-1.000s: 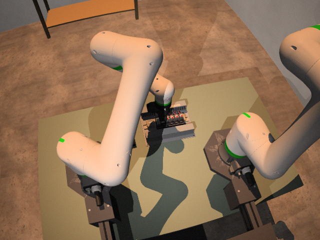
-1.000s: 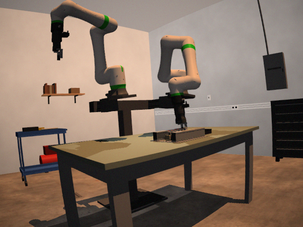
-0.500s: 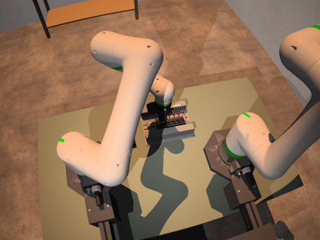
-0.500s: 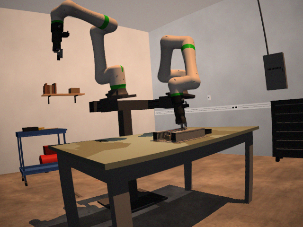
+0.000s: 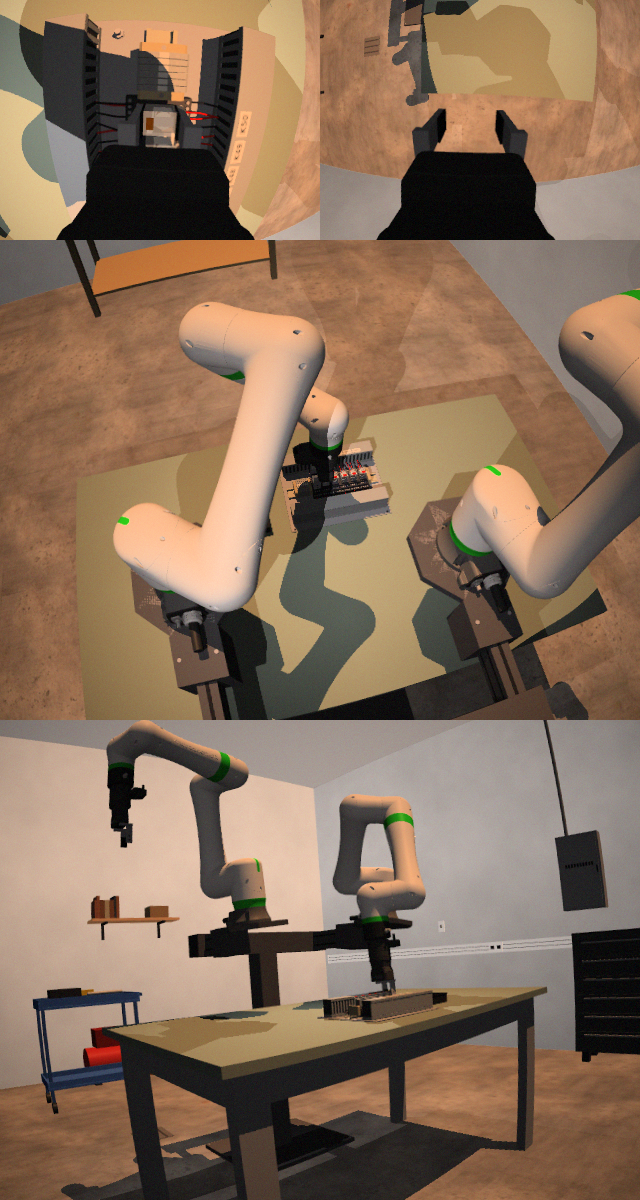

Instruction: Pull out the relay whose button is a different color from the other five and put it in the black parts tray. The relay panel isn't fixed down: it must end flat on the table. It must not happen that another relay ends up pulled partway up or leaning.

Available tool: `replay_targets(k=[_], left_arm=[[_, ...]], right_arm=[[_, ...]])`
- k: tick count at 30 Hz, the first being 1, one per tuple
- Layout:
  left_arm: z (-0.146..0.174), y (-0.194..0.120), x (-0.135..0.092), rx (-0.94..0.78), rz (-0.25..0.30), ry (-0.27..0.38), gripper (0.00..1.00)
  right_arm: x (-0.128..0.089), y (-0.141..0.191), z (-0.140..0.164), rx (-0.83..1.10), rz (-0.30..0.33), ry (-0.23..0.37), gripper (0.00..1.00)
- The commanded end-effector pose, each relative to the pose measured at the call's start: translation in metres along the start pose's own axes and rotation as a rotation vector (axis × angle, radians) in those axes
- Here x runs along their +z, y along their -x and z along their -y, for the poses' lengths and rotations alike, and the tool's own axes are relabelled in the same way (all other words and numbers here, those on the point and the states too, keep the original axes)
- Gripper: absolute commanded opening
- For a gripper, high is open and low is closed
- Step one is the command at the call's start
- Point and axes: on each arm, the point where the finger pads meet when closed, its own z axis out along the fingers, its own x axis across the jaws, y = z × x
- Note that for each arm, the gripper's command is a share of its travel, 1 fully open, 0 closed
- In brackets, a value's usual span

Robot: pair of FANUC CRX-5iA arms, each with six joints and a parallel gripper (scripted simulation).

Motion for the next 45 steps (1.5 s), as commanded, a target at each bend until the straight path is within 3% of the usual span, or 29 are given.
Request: replay_targets(k=[1,45], left_arm=[[-0.0007,-0.001,-0.0008,0.0,0.005,0.001,0.0],[-0.0007,-0.0031,-0.0011,0.0,0.075,0.001,0.0]], right_arm=[[-0.0009,0.0002,-0.0002,0.0,0.0,0.002,1.0],[-0.0009,0.0002,-0.0002,0.0,0.0,0.002,1.0]])
